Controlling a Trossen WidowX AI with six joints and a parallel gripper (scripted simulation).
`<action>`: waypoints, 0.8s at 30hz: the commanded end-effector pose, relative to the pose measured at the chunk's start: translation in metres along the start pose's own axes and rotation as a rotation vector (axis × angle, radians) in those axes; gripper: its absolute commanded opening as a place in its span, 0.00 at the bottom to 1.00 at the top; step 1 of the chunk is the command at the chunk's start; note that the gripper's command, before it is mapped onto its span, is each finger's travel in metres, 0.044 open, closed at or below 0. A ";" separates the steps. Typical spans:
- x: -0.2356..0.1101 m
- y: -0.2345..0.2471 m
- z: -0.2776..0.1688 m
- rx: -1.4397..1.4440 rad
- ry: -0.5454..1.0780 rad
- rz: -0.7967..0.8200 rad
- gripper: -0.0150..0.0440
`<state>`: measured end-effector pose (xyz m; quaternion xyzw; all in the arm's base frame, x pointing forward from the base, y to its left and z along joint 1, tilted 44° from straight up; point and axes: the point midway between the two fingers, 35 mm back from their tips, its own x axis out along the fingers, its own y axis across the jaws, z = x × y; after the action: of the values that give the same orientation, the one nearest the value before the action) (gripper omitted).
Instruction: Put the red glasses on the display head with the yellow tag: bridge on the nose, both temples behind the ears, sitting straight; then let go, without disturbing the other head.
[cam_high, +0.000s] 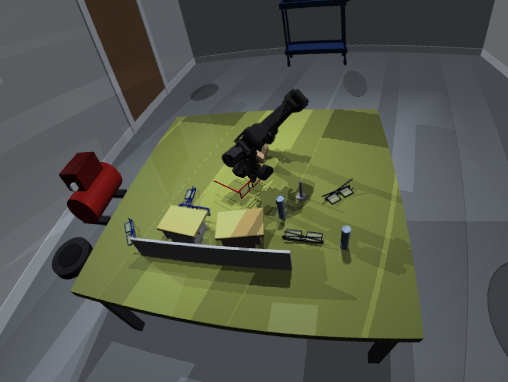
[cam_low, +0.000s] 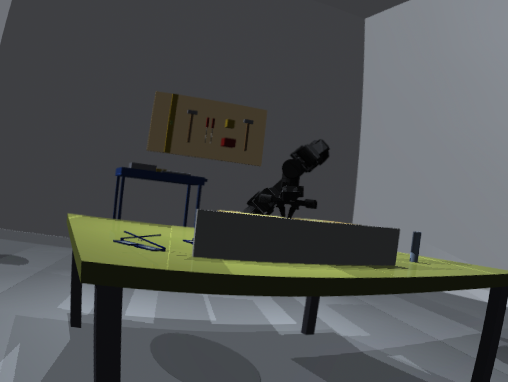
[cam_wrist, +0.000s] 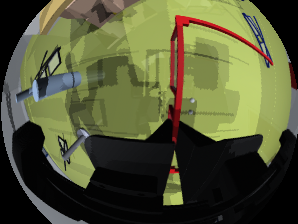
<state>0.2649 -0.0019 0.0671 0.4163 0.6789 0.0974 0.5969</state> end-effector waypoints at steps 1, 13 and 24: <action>-0.020 0.000 0.001 -0.004 0.000 -0.003 0.25; -0.043 -0.001 0.001 -0.051 0.000 0.004 0.25; -0.045 -0.009 0.007 -0.401 -0.001 0.002 0.25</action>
<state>0.2641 -0.0381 0.0942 0.3205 0.6536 0.2037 0.6547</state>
